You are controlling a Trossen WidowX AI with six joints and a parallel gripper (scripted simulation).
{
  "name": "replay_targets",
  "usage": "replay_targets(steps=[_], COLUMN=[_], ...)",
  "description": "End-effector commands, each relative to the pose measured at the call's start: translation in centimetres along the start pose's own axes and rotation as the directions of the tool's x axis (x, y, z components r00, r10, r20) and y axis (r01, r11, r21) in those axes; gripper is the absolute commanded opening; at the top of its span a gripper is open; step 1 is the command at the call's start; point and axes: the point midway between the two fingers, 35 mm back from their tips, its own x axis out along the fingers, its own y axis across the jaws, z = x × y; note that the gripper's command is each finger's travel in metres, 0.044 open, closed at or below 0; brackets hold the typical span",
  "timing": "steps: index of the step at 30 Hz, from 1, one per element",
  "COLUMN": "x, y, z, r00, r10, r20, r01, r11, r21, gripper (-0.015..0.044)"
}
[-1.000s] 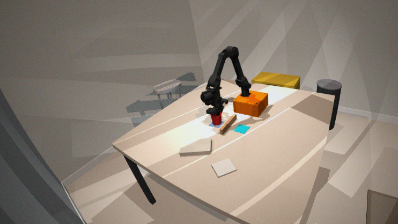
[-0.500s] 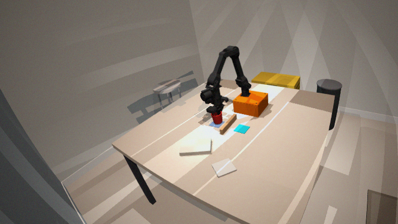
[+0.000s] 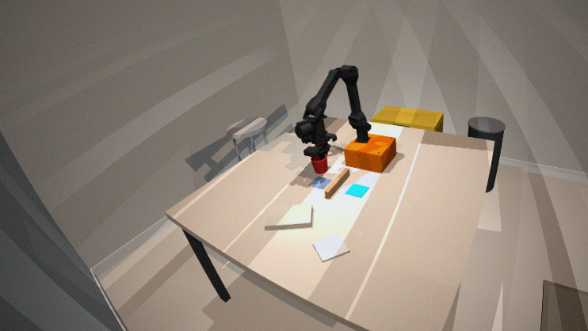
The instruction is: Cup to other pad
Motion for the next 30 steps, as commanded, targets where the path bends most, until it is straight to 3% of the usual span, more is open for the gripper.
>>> replay_targets(steps=[1, 30], x=[-0.5, -0.3], y=[0.0, 0.0], z=[0.0, -1.3], r00=[1.0, 1.0], r10=[0.008, 0.004], r20=[0.006, 0.001], r01=[-0.008, -0.004], r11=[1.0, 1.0], r21=[0.004, 0.001], gripper=[0.0, 0.0])
